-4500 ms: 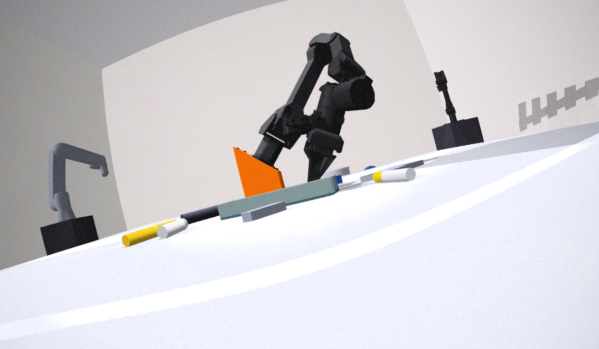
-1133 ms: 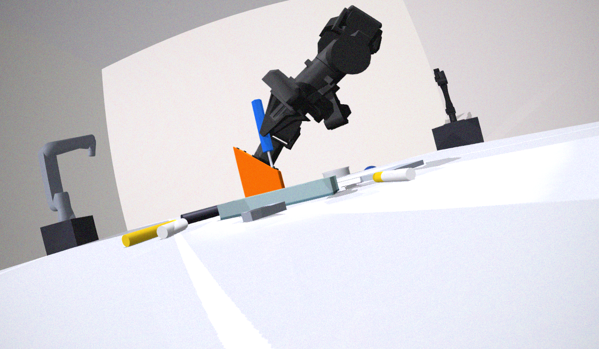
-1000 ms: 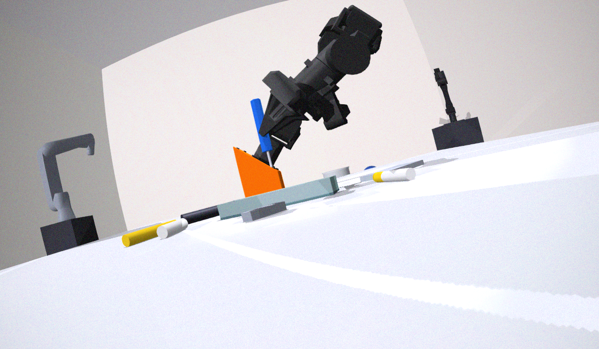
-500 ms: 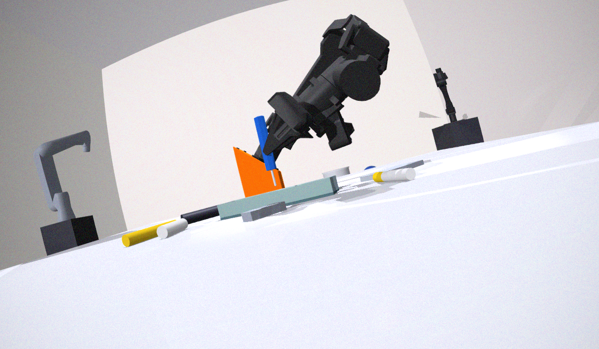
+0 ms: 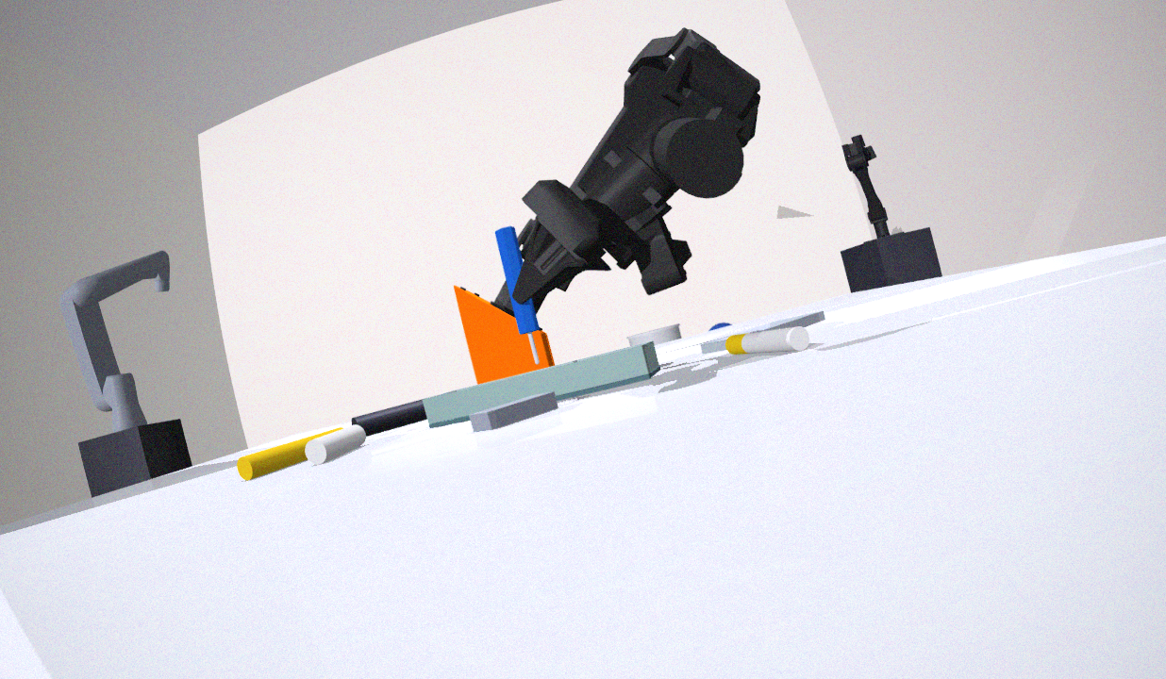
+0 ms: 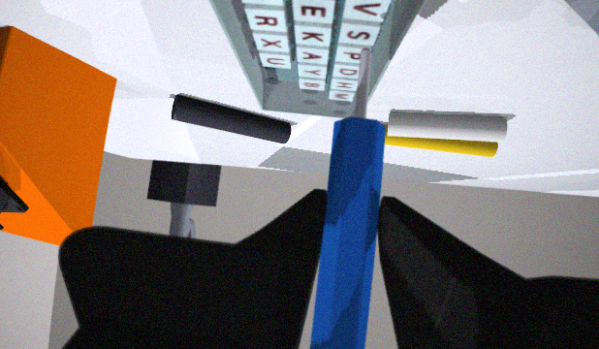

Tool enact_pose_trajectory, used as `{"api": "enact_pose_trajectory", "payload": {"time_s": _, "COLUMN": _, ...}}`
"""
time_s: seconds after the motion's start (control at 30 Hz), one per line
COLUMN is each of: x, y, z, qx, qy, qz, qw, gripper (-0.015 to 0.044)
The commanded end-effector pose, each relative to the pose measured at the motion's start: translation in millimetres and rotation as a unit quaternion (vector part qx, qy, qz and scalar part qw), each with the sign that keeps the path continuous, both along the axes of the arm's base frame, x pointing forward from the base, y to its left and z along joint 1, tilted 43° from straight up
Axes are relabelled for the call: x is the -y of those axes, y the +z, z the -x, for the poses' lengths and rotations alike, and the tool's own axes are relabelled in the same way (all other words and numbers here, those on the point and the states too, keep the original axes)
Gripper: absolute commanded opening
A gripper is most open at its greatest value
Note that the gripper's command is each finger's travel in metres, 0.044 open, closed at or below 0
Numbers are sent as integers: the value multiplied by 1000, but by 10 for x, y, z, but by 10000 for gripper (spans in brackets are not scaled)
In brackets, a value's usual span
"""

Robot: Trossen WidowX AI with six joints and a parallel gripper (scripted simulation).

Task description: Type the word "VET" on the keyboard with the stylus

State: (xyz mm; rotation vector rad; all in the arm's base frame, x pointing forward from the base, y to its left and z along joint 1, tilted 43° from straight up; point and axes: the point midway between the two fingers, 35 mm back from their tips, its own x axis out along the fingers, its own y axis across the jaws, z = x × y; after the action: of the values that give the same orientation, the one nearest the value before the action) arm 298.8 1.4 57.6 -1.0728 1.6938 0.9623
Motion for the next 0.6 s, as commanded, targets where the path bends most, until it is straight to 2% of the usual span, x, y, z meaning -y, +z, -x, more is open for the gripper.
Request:
{"api": "enact_pose_trajectory", "payload": {"time_s": 0.0, "x": -19, "y": -20, "z": -14, "qx": 0, "qy": -2, "qz": -2, "qw": 1000, "gripper": 81}}
{"api": "enact_pose_trajectory", "payload": {"time_s": 0.57, "x": -36, "y": -35, "z": -3, "qx": -1, "qy": -2, "qz": -2, "qw": 1000, "gripper": 81}}
